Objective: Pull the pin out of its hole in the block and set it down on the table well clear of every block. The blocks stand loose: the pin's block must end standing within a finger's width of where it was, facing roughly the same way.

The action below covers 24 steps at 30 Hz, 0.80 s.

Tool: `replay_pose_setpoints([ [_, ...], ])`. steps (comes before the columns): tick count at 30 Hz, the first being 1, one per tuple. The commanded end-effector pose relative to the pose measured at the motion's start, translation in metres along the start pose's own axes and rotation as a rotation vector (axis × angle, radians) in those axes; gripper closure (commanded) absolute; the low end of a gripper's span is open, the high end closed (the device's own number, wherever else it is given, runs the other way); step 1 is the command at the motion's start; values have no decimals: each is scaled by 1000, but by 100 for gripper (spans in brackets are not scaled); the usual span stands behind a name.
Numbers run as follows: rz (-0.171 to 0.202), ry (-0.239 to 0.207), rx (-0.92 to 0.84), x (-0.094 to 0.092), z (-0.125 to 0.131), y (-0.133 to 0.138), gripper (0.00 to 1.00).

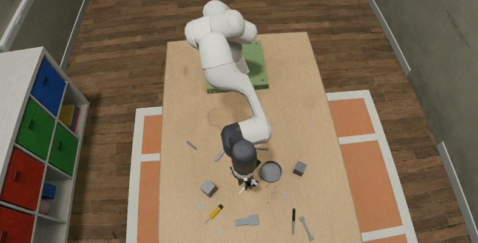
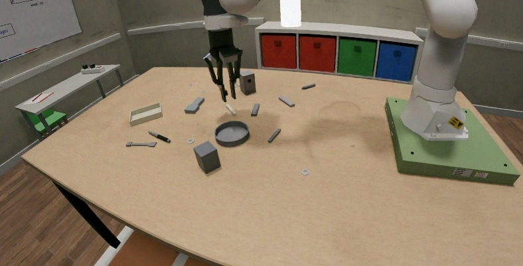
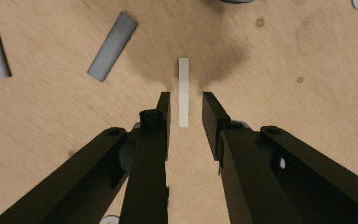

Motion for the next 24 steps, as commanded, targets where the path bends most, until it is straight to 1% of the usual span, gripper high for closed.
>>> replay_pose_setpoints([
  [1,-3,6,-9,-2,-1,-1,73],
  [4,-3,6,-11,-12,-2,-1,73],
  [6,-3,6,-11,-12,-2,-1,73],
  [9,-3,7,-14,-23,-2,-1,73],
  [11,-3,7,-15,-28,-2,-1,73],
  [24,-3,7,-16,-28,-2,-1,73],
])
Point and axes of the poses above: the point where the finger pads meet when closed, its own x axis out along the fingers, its own y axis across the jaws, z = x × y, the point moved 8 cm from there along -x, back along the fingers, and after that the axes turned 3 degrees about -x, right-handed, at the moved point
